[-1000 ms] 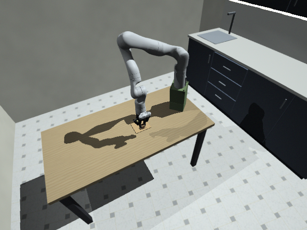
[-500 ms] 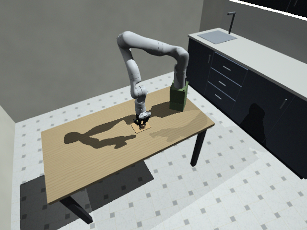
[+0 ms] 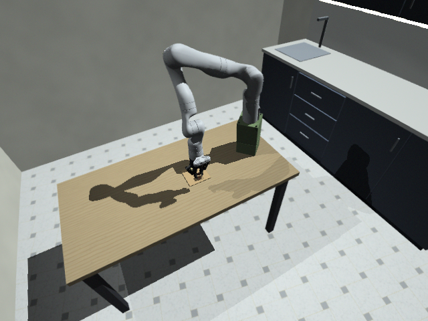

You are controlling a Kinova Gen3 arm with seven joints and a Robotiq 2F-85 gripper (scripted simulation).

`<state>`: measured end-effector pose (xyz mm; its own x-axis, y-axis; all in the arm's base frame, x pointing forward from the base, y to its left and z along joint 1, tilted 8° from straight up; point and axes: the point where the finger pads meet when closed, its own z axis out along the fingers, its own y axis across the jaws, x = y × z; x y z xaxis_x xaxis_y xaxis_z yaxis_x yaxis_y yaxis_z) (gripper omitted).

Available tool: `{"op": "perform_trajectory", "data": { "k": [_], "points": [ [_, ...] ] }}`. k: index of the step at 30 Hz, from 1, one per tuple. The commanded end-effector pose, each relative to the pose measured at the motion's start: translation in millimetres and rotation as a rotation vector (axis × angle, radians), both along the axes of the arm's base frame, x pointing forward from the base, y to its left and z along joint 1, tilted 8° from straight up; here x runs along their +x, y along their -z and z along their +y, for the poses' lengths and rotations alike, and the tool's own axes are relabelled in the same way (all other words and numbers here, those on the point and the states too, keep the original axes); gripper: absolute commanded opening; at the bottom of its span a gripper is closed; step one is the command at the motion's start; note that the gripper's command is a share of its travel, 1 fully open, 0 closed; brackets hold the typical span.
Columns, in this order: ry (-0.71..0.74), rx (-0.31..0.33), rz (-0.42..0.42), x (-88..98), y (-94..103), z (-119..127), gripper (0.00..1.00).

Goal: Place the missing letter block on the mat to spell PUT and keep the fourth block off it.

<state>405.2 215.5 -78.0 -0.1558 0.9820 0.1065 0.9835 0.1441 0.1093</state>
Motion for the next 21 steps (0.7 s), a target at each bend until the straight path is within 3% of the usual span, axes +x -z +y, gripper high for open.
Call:
{"op": "perform_trajectory", "data": {
  "k": [1, 8, 12, 14, 17, 21],
  "points": [
    [-0.003, -0.007, 0.001, -1.2, -1.0, -3.1, 0.21],
    [-0.007, -0.008, 0.0, -0.7, -0.4, -8.3, 0.21],
    [-0.06, -0.016, -0.017, 3.4, 4.2, -70.9, 0.21],
    [-0.06, -0.016, -0.017, 3.4, 4.2, -70.9, 0.21],
    [-0.092, -0.017, -0.014, -3.6, 6.6, -110.2, 0.21],
    [-0.088, -0.016, -0.009, -6.4, 7.0, -113.2, 0.21]
  ]
}}
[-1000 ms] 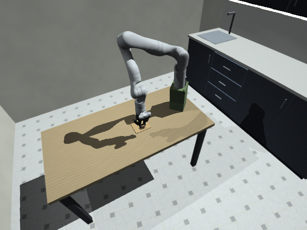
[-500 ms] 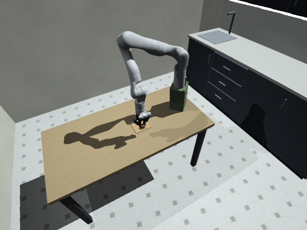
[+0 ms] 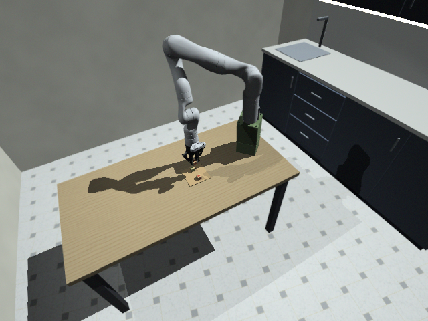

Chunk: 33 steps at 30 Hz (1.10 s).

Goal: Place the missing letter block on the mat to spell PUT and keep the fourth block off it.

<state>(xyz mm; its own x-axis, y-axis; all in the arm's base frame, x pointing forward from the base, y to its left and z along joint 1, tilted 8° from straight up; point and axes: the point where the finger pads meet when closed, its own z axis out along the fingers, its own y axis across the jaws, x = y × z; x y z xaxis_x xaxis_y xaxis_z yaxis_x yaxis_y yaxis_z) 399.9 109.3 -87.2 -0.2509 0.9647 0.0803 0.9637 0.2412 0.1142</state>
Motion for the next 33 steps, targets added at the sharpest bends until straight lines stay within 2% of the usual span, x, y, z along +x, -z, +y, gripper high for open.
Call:
{"op": "perform_trajectory", "data": {
  "k": [1, 18, 27, 33],
  "points": [
    [0.012, 0.009, 0.002, -1.2, -2.2, -6.5, 0.21],
    [0.013, 0.011, -0.006, 3.2, 1.7, -5.5, 0.21],
    [0.014, 0.012, -0.002, 3.6, 18.4, -3.5, 0.21],
    [0.014, 0.012, -0.001, 5.5, 39.7, -1.0, 0.21]
  ]
}}
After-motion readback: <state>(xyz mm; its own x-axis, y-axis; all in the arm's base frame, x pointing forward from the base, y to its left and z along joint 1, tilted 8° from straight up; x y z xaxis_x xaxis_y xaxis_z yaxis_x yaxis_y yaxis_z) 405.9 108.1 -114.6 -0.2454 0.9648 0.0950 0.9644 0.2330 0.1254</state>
